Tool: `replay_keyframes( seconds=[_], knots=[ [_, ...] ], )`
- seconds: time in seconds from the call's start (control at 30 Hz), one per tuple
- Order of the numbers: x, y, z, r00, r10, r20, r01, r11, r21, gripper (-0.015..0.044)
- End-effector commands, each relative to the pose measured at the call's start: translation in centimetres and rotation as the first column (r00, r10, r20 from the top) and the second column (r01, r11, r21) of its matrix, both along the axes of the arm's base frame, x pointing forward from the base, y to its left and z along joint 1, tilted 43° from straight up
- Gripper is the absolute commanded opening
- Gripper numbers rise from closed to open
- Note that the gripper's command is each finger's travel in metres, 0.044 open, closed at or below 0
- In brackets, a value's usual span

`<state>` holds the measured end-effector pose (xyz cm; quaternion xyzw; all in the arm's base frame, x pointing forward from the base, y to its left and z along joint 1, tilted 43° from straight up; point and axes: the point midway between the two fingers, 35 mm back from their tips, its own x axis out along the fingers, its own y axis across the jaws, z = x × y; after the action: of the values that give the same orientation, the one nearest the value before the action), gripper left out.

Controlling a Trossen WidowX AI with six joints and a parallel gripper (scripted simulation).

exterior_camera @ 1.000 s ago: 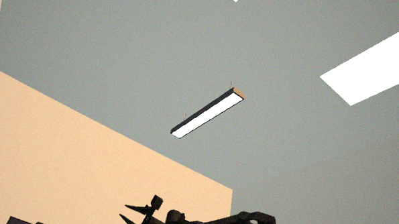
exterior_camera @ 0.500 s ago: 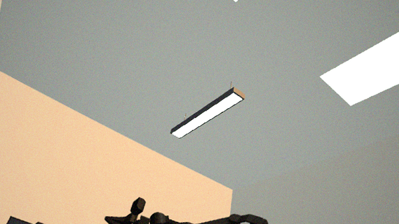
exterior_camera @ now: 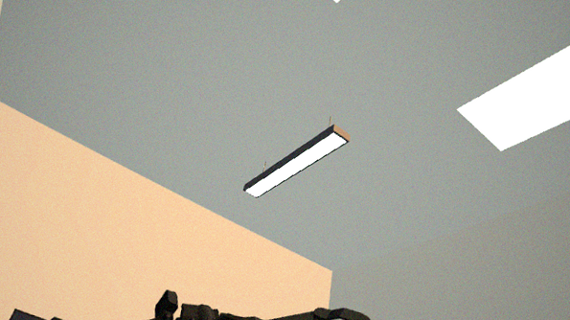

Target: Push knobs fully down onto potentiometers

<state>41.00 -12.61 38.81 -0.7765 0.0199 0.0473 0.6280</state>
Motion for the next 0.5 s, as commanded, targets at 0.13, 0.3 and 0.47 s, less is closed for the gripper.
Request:
replay_keyframes(
  seconds=[0.13, 0.3, 0.47],
  knots=[
    [2.0, 0.7, -3.8, 0.991, -0.038, -0.128, 0.065, 0.976, 0.210, 0.0000],
    [3.2, 2.3, -6.3, 0.980, -0.024, -0.197, 0.068, 0.972, 0.223, 0.0000],
    [4.0, 3.4, -8.5, 0.965, -0.024, -0.263, 0.098, 0.957, 0.273, 0.0000]
  ],
)
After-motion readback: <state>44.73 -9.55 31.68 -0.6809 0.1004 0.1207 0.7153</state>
